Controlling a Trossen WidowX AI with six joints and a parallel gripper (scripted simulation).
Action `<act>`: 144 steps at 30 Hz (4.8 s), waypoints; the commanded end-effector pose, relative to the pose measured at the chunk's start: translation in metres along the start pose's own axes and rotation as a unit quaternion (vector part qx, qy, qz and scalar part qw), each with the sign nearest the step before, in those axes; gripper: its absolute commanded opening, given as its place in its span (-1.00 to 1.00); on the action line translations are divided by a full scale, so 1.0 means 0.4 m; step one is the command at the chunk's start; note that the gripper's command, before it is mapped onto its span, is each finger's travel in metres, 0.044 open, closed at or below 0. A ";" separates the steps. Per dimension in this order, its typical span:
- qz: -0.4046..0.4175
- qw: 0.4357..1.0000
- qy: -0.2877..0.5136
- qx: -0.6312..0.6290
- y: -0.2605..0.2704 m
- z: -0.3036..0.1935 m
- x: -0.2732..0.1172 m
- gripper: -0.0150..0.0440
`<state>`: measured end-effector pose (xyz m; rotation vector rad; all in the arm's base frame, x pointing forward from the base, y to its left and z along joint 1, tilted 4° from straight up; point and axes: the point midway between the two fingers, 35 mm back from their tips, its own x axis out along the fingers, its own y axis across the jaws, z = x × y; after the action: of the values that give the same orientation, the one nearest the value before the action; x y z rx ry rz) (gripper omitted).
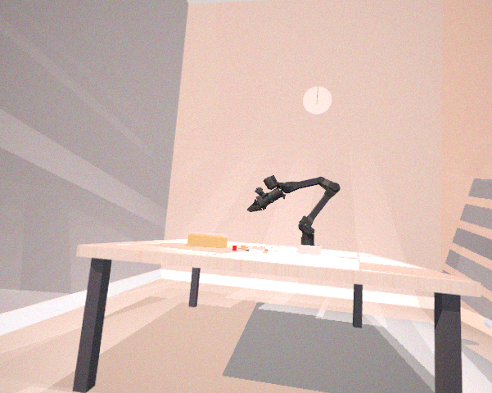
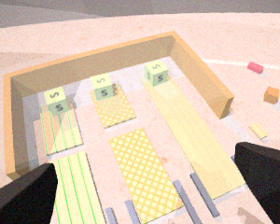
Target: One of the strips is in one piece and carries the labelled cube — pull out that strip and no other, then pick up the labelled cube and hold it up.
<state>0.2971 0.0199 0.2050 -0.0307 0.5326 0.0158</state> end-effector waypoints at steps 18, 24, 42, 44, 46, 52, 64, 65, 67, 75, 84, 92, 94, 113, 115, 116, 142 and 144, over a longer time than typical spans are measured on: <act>-0.005 0.948 0.301 -0.104 -0.150 -0.005 0.225 -0.49; 0.030 0.902 0.413 -0.121 -0.230 -0.058 0.315 -0.49; 0.050 0.880 0.456 -0.123 -0.269 -0.116 0.370 -0.49; 0.050 0.880 0.456 -0.123 -0.269 -0.123 0.375 -0.49; 0.050 0.880 0.456 -0.123 -0.270 -0.129 0.380 -0.49; 0.050 0.880 0.456 -0.123 -0.273 -0.149 0.395 -0.49; 0.050 0.880 0.456 -0.123 -0.278 -0.190 0.422 -0.49; 0.050 0.880 0.456 -0.123 -0.279 -0.193 0.425 -0.49; 0.050 0.880 0.456 -0.123 -0.279 -0.200 0.429 -0.49; 0.050 0.880 0.456 -0.123 -0.283 -0.227 0.446 -0.49; 0.050 0.880 0.456 -0.123 -0.284 -0.232 0.449 -0.49; 0.050 0.880 0.456 -0.123 -0.284 -0.233 0.449 -0.49; 0.050 0.880 0.456 -0.123 -0.284 -0.233 0.450 -0.49; 0.050 0.880 0.456 -0.123 -0.284 -0.236 0.451 -0.49; 0.050 0.880 0.456 -0.123 -0.284 -0.236 0.452 -0.49; 0.050 0.880 0.456 -0.123 -0.284 -0.236 0.452 -0.49; 0.050 0.880 0.456 -0.123 -0.285 -0.241 0.456 -0.49; 0.050 0.880 0.456 -0.123 -0.285 -0.242 0.456 -0.49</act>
<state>0.4068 -0.0958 0.0351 -0.2690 1.4820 0.1726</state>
